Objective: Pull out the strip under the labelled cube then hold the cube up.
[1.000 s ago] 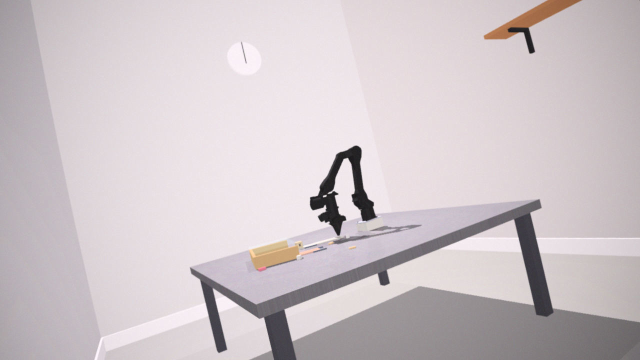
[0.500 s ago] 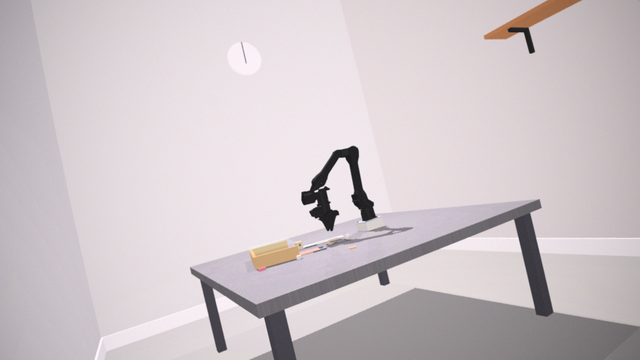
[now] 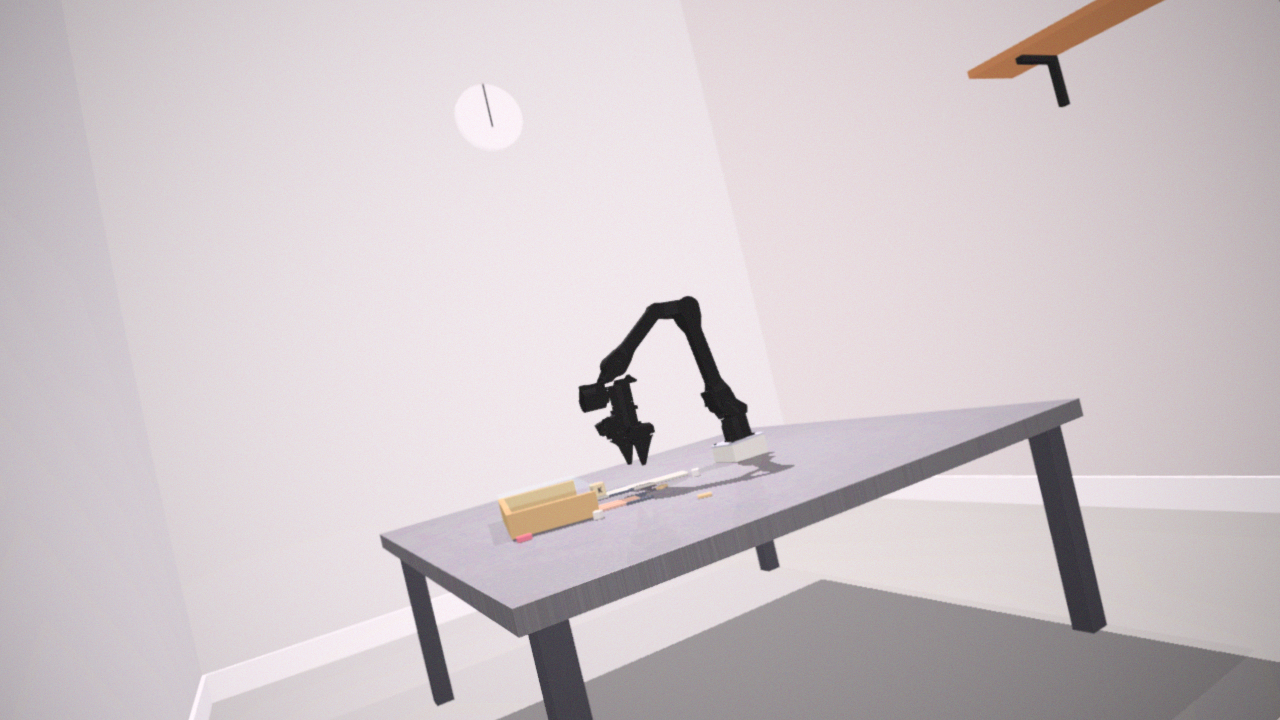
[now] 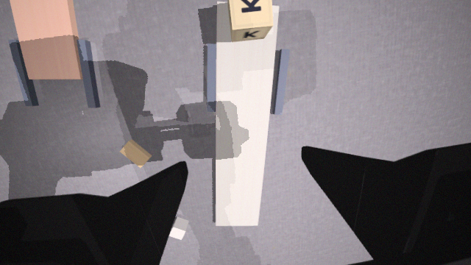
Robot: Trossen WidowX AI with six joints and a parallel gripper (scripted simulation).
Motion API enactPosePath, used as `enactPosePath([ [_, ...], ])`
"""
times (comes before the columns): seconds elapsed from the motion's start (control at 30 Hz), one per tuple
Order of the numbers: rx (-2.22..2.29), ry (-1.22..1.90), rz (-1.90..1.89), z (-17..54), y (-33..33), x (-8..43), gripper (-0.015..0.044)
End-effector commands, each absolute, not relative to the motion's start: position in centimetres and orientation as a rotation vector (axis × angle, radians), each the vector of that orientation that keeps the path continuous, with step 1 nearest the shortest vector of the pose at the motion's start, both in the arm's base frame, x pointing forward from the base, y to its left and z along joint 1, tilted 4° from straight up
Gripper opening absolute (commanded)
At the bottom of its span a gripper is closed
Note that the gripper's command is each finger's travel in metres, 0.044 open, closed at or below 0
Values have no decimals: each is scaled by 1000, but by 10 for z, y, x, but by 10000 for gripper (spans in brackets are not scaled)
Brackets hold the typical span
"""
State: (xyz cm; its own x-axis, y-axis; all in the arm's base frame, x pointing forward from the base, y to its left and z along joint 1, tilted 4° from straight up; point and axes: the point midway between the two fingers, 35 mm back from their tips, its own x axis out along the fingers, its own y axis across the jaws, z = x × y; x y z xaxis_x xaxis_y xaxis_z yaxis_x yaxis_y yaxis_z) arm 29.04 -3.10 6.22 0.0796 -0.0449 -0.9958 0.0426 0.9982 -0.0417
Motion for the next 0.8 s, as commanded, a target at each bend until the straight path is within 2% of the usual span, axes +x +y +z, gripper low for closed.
enactPosePath([
  [0.0, -3, 1492, -62, 65, -34, 305, 440],
  [0.77, -4, 1485, -63, 84, -52, 396, 440],
])
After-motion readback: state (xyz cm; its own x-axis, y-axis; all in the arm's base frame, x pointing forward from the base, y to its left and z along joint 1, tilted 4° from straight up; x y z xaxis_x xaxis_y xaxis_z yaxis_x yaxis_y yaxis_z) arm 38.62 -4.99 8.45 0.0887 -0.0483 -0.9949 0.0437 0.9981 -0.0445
